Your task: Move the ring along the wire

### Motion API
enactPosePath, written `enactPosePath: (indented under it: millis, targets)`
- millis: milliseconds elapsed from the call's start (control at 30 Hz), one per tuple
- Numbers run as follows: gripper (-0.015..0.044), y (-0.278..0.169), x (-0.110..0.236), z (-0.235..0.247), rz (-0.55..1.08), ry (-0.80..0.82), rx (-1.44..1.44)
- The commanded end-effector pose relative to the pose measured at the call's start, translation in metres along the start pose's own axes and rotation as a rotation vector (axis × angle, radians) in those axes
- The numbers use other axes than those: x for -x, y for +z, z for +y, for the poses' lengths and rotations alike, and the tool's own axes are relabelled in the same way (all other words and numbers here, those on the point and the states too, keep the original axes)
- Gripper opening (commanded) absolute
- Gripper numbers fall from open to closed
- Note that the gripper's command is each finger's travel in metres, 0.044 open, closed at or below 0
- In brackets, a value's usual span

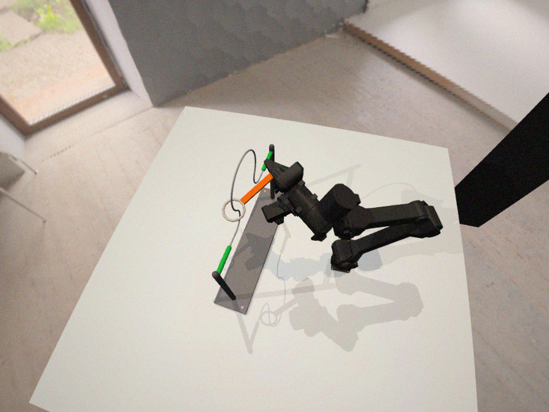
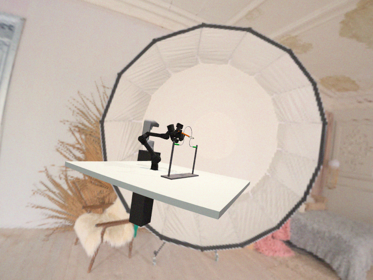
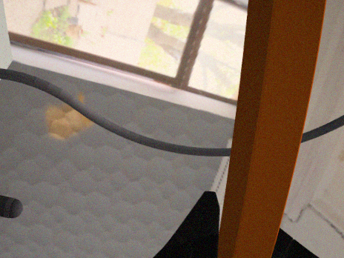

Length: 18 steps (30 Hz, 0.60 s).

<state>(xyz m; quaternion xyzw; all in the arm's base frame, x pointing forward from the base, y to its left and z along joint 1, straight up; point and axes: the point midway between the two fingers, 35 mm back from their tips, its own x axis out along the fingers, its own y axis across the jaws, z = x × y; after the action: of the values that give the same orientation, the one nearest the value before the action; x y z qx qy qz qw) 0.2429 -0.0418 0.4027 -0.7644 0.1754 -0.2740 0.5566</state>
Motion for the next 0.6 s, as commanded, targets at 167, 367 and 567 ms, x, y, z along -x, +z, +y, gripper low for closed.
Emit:
enactPosePath:
  millis: [167, 367, 567]
  targets:
    - [-0.015, -0.0011, 0.0005, -0.0037, -0.008, -0.063, 0.086]
    - [-0.015, -0.0015, 0.0003, -0.0025, -0.01, -0.086, 0.121]
    - [-0.015, -0.0027, -0.0001, 0.0024, -0.01, -0.09, 0.128]
